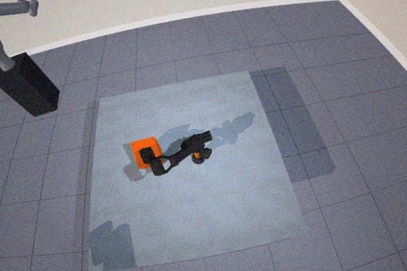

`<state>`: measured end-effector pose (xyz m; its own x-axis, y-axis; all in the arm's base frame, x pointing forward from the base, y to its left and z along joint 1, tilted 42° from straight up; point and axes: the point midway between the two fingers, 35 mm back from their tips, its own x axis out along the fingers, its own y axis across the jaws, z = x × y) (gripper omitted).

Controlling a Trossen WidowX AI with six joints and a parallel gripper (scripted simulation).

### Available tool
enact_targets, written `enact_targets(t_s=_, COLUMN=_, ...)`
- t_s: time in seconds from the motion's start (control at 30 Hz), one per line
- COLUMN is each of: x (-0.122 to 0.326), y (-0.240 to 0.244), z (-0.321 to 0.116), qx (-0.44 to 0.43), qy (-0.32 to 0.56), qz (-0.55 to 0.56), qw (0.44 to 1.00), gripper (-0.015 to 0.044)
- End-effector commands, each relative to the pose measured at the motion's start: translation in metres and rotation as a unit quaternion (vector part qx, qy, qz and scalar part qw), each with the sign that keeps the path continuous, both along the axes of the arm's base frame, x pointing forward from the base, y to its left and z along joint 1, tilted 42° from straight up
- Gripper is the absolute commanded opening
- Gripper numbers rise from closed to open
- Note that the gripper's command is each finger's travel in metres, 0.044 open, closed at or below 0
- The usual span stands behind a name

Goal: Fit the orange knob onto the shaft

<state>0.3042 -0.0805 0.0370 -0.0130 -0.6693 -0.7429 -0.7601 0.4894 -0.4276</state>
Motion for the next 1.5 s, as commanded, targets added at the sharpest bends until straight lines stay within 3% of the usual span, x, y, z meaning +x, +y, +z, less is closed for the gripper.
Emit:
enact_targets(t_s=0.0, x=0.0002, y=-0.0002, z=-0.0003, qx=-0.001, qy=0.004, qz=0.005, qw=1.000, gripper=0.0000)
enact_targets(t_s=1.47, x=0.0014, y=0.0032, z=0.0036, qx=-0.001, qy=0.014, qz=0.017, qw=1.000, gripper=0.0000)
